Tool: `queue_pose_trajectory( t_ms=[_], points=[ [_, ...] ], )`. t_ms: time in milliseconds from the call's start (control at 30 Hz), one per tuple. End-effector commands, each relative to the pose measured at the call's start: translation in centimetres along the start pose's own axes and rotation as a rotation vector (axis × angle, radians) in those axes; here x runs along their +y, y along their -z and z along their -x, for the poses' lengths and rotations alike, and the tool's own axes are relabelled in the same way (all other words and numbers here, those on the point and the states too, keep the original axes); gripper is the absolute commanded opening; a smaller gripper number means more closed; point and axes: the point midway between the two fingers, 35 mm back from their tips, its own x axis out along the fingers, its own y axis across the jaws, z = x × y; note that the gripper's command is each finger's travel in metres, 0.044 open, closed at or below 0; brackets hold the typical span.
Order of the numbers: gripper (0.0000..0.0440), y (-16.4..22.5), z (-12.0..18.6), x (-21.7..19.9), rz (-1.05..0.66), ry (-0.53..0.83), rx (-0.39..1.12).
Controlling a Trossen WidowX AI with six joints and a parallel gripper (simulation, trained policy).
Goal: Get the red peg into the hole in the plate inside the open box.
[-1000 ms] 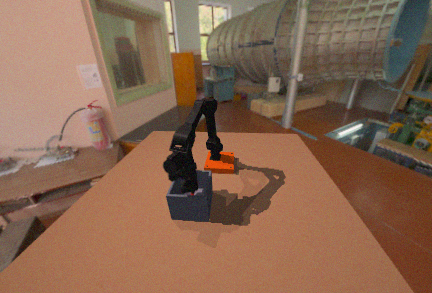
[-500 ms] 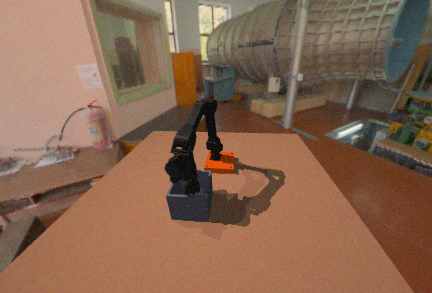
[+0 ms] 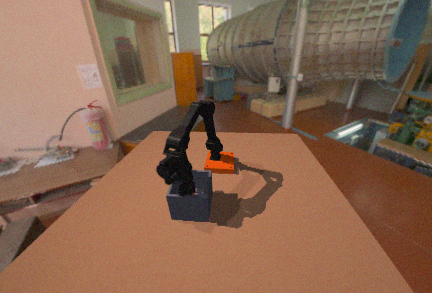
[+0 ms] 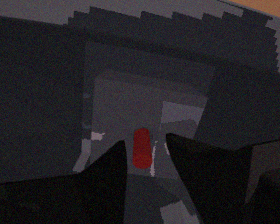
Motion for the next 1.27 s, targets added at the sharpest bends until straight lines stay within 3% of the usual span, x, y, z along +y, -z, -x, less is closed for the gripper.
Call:
queue_pose_trajectory(
  t_ms=[0, 300, 700, 1233],
  points=[
    [0.0155, -0.4, 0.7, 0.6, 0.007, -0.028, 0.017],
    [0.0165, -0.9, 3.2, 2.2, 0.01, -0.126, 0.055],
    [0.0235, -1.3, 5.2, 3.7, 0.009, -0.241, 0.124],
    [0.0217, -3.1, 5.6, 4.9, 0.053, -0.309, 0.146]
  ],
)
